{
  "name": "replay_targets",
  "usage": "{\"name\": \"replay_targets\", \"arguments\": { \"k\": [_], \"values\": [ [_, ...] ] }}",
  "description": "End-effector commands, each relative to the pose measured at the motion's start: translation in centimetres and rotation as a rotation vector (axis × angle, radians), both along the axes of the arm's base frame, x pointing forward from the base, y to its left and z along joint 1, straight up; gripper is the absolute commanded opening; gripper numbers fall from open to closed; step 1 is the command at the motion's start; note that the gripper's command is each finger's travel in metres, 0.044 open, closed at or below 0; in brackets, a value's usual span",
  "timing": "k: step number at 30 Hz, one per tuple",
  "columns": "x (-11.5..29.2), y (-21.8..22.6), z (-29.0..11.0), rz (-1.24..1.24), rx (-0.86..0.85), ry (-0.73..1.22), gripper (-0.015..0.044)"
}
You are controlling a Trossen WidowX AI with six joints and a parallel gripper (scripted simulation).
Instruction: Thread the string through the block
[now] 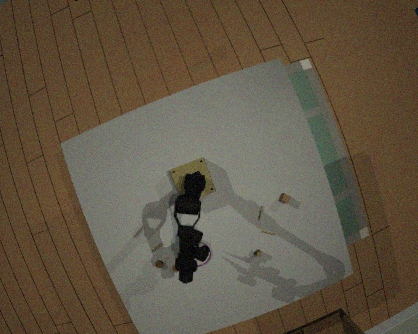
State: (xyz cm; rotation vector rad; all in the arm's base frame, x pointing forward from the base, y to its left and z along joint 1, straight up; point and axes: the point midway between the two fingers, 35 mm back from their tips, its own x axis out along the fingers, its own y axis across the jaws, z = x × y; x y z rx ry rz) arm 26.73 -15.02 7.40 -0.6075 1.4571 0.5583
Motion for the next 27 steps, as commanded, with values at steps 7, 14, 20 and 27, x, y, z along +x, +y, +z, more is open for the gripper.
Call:
{"name": "replay_targets", "arguments": {
  "k": [7,14,20,27],
  "values": [
    [0.1,-0.2,-1.7,0.007,-0.004,0.006,0.0125],
    [0.2,-0.2,-2.8,0.007,-0.004,0.006,0.0125],
    [0.2,-0.2,-3.8,0.007,-0.004,0.006,0.0125],
    [0.2,-0.2,-5.0,0.007,-0.003,0.006,0.0125]
  ]
}}
